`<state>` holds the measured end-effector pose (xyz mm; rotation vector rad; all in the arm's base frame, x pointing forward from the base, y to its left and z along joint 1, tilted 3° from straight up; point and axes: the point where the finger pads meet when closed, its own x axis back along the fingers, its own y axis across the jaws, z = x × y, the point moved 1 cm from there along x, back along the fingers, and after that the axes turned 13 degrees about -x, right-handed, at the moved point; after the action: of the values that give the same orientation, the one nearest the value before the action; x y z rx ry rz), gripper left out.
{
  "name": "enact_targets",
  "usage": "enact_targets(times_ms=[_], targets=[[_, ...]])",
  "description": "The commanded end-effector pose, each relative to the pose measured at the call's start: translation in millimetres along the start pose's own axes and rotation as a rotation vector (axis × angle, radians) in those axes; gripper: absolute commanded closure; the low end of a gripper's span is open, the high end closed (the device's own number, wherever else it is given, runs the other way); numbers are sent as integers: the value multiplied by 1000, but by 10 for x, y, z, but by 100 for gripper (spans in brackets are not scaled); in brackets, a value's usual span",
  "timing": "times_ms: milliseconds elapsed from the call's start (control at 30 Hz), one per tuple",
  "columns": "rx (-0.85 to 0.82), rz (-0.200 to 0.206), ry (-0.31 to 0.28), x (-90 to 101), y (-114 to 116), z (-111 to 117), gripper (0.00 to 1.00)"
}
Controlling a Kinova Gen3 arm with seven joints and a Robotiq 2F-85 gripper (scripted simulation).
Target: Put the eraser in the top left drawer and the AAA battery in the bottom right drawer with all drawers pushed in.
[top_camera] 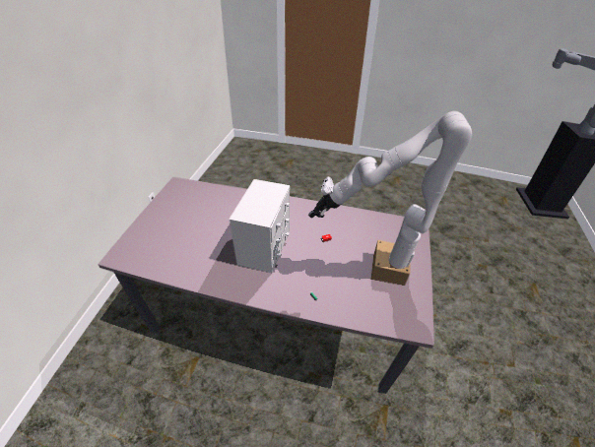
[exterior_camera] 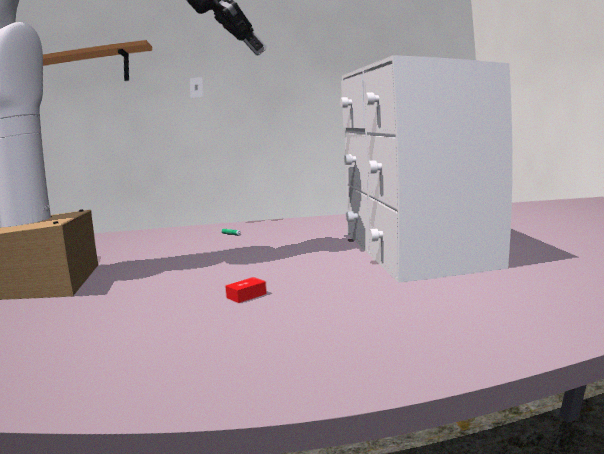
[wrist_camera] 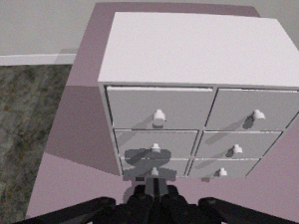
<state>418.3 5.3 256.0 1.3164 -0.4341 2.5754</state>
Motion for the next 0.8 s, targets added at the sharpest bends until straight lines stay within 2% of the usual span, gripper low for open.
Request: enact_targets(times_ms=[0, 133, 633, 767], targets=[[-15, 2, -9, 43, 28, 79, 100], [-15, -1, -25, 68, 26, 79, 100], [-14, -31, -156, 264, 26, 90, 100], [-14, -34, -175, 292, 25, 91, 100]])
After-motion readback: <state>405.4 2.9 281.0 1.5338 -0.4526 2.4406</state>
